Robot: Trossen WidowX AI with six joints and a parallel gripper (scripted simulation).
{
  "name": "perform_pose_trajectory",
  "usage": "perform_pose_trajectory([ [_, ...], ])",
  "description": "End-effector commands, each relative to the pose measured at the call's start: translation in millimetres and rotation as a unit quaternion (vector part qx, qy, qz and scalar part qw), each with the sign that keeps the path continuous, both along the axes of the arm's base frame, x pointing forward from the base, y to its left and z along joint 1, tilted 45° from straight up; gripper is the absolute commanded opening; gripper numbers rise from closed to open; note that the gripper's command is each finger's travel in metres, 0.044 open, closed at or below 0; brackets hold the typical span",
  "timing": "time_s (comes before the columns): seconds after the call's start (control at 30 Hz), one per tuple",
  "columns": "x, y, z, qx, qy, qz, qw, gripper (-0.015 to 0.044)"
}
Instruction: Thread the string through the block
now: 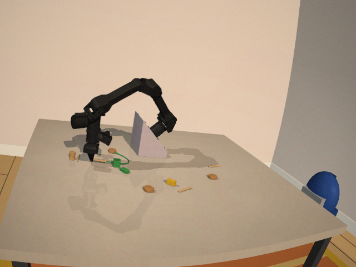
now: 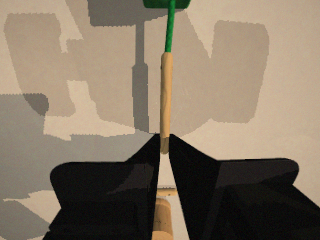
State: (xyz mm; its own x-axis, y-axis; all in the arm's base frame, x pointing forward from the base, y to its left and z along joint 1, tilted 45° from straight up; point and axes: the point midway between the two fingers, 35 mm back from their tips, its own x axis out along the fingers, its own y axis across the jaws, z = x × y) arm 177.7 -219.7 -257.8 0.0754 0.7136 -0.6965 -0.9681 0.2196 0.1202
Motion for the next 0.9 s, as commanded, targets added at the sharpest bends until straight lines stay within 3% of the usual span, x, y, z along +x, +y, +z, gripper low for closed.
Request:
perform_pose_trajectory([
  [0.0, -1, -4, -4, -0.005, -0.001, 0.0, 1.0, 0.0],
  [0.13, -2, -7, -3, -0.006, -0.001, 0.0, 1.0, 0.0],
  [0.4, -2, -10, 5, -0.002, 0.001, -0.001, 1.0, 0.021],
  [0.57, -10, -56, 54, -0.003, 0.002, -0.001, 1.0, 0.021],
  [0.73, -10, -58, 56, -0.003, 0.002, -0.001, 1.0, 0.021],
  [0.87, -11, -56, 53, -0.003, 0.002, -0.007, 1.0, 0.0315],
])
